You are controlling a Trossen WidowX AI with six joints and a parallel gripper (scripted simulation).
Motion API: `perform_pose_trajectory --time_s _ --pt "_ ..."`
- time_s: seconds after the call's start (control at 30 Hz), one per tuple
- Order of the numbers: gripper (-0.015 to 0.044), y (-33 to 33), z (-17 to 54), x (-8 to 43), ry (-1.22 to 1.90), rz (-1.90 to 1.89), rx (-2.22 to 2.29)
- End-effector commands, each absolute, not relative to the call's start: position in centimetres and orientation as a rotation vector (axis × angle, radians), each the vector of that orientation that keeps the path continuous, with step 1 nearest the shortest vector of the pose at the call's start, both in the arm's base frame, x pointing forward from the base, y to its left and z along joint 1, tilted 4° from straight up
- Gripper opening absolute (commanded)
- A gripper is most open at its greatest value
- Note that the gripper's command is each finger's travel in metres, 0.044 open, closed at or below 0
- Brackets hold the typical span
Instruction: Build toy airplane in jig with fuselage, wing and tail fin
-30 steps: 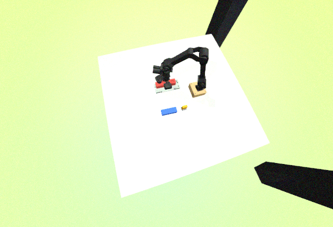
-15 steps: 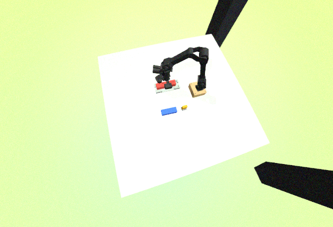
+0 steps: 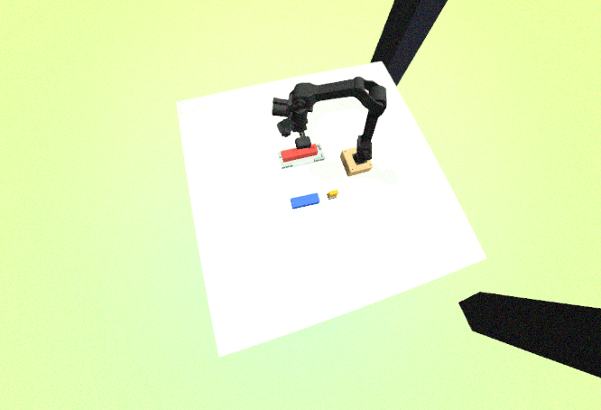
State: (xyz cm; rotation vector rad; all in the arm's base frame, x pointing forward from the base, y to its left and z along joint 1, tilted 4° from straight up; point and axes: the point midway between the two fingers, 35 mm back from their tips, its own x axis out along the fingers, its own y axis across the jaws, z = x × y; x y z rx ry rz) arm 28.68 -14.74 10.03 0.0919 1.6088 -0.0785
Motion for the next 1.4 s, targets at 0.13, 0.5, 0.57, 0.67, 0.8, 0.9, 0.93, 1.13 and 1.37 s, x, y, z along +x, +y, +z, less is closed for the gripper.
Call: perform_pose_trajectory --time_s 0.13,0.5,0.57,0.67,0.8,0.9,0.93,1.13,1.37 --pt "0.0440 -8.5 9.7 32.2 1.607 -0.049 0.067" --pt "0.0440 9.0 8.4 34.5 1.610 -0.060 0.106" --pt "0.0440 11.0 8.2 34.2 1.612 -0.066 0.114" --pt "0.0440 11.2 8.2 34.1 1.613 -0.067 0.115" --pt "0.0440 11.2 7.9 34.1 1.613 -0.067 0.115" --pt "0.0440 11.3 4.9 34.0 1.613 -0.067 0.115" --pt "0.0440 11.3 4.6 34.0 1.613 -0.067 0.115" --pt "0.0440 11.4 4.2 33.9 1.613 -0.067 0.115" --pt "0.0440 11.4 3.1 33.9 1.613 -0.067 0.115"
